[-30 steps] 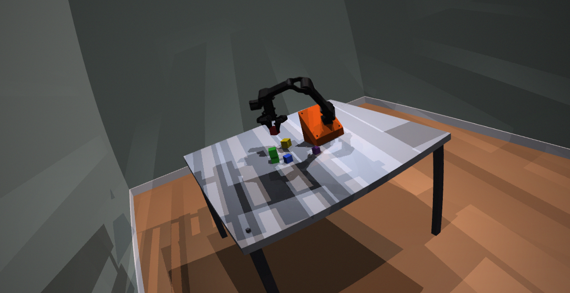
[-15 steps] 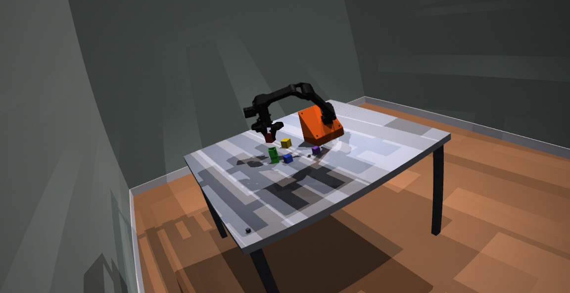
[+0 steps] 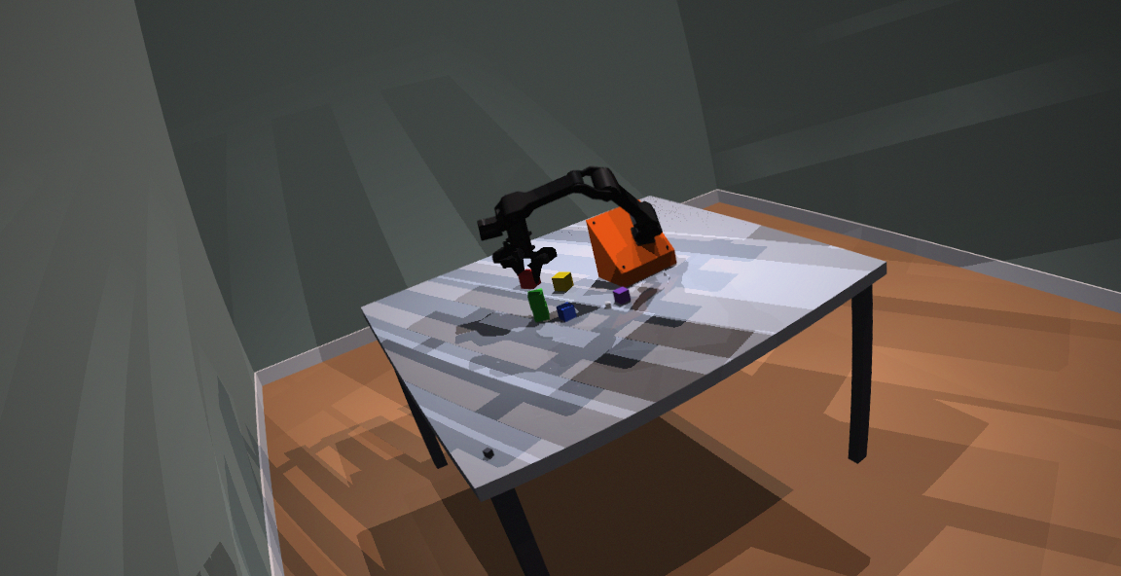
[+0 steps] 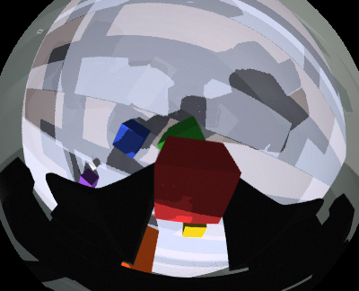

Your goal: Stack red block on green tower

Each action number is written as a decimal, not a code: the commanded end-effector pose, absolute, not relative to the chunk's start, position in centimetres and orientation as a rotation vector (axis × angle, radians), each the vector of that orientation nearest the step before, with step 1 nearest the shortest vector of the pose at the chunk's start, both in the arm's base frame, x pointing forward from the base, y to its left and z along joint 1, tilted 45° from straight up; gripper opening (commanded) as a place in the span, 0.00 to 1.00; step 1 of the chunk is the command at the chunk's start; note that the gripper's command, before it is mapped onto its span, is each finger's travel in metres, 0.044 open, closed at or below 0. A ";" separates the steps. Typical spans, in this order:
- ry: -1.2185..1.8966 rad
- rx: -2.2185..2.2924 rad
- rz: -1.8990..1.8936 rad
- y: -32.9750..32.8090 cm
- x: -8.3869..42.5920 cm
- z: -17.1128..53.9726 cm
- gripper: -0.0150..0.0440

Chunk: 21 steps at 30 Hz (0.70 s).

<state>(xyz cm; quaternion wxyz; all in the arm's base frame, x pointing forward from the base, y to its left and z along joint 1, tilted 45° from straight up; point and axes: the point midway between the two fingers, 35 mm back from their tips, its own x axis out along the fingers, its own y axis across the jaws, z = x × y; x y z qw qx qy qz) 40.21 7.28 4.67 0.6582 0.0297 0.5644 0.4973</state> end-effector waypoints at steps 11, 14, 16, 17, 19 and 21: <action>1.287 0.076 1.132 8.9 39.6 3.2 0.25; 1.287 0.076 1.132 8.9 39.6 3.2 0.25; 1.287 0.076 1.132 8.9 39.6 3.2 0.25; 1.287 0.076 1.132 8.9 39.6 3.2 0.25; 1.287 0.076 1.132 8.9 39.6 3.2 0.25; 1.287 0.076 1.132 8.9 39.6 3.2 0.25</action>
